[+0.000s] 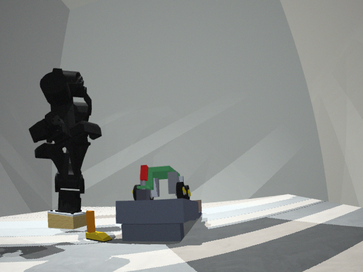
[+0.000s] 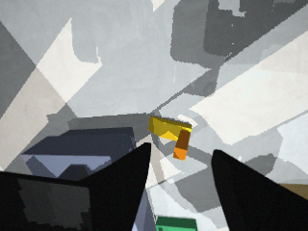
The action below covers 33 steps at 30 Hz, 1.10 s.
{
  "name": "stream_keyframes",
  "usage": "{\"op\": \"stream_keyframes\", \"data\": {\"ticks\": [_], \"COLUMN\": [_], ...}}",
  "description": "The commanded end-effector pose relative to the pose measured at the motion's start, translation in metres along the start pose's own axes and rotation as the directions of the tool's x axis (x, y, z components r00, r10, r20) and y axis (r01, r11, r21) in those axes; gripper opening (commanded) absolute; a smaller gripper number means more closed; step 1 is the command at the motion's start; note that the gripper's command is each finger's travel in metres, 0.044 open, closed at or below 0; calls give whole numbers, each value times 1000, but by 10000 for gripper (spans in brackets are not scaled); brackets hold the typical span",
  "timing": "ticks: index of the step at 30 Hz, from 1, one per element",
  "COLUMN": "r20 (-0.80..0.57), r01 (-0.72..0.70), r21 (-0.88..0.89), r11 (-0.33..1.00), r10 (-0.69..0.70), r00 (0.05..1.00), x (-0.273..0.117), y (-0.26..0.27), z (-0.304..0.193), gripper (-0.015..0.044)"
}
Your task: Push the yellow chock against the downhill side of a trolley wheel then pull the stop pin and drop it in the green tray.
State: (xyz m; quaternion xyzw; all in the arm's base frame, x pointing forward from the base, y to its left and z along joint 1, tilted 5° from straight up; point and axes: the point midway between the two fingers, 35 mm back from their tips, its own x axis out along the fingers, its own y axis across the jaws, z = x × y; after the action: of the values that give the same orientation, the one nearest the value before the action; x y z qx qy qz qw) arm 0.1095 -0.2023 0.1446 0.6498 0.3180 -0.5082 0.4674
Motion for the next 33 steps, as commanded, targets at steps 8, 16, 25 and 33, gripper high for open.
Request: {"op": "stream_keyframes", "data": {"ticks": [8,16,25,33], "r20": [11,29,28,28], "r01": [149,188,188,188], "r21": [60,76,76,76], "r11": [987,979,979,979], "r10": [-150,-191,-191,-191], "r00": [989,981,981,981], "x": [16,22,55,64], "y": [8,9,3,1], "z": [-39,-51,-50,-50], "gripper": [190,190,190,190]}}
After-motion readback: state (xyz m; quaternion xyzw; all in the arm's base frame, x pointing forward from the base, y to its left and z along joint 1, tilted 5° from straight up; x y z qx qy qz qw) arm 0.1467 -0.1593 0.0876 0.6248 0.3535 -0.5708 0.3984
